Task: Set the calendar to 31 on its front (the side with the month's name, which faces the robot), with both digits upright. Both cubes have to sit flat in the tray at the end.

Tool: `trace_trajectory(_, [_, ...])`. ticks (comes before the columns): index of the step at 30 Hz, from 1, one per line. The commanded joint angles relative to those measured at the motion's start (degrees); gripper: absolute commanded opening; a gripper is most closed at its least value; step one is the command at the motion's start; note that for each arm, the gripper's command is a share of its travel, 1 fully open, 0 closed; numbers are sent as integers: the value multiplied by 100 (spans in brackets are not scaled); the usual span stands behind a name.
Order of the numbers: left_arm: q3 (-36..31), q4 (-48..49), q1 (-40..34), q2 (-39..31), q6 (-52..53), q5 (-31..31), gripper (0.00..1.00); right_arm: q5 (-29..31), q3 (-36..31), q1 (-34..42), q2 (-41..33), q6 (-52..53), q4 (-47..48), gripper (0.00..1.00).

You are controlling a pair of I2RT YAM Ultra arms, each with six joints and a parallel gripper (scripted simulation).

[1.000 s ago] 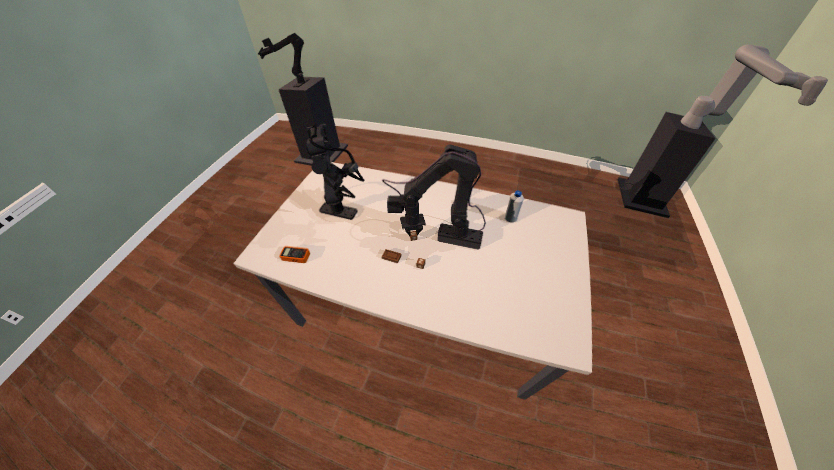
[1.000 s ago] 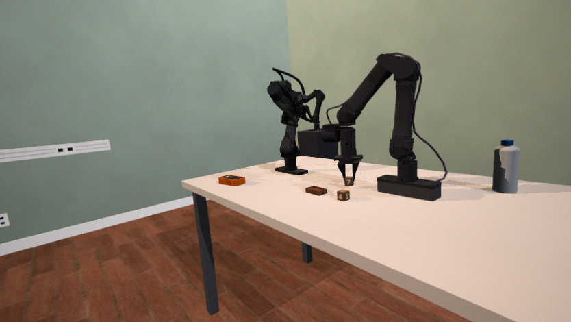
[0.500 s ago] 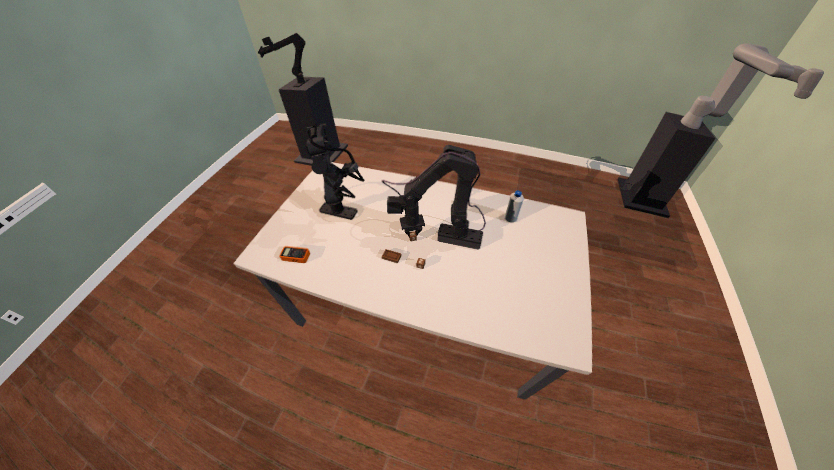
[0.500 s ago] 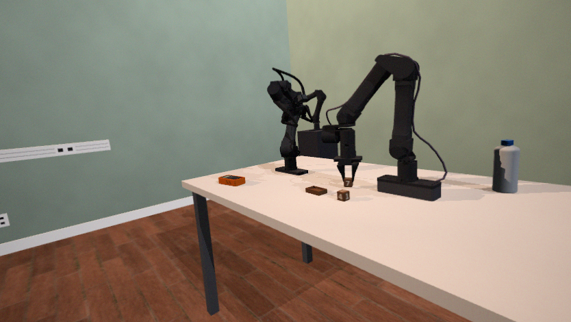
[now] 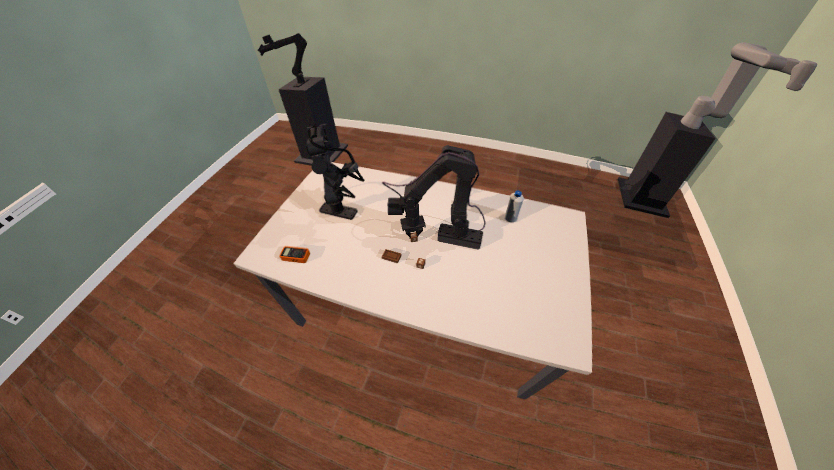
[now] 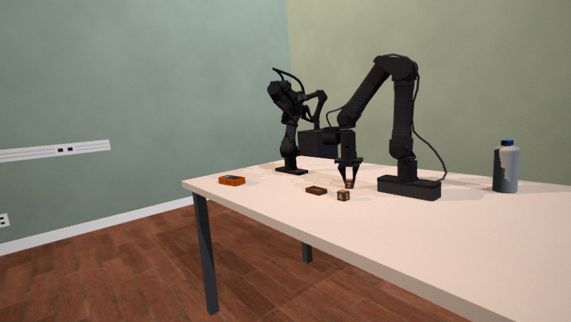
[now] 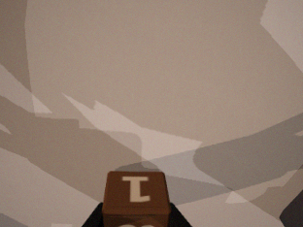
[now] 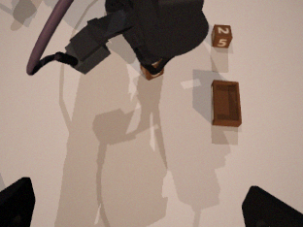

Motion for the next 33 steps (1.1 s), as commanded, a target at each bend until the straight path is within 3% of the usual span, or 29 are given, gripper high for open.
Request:
trace_trajectory(1, [10,-32,41,-18,59,86,26,-84,147,-38,32,-11,13,100])
trace_trajectory(4, [10,-32,41,-18,59,86,26,-84,147,-38,32,-11,13,100])
trace_trajectory(7, [-57,-69,7,-98,12,86,54,-84,147,-38,32,-11,13,100])
trace_trajectory(8, [-66,-89,-14,-156,1,86,55,-84,147,-38,32,-11,13,100])
trace_trajectory(22, [247,-592,-66,-679,-52,88,55,-84,147,-38,32,-11,13,100])
trace_trajectory(26, [446,-936,-119,-828,-94,91,100,-84,147,-38,32,-11,13,100])
trace_trajectory(33, [920,-1660,-64,-1093,-41,87,100,-84,147,-38,32,-11,13,100])
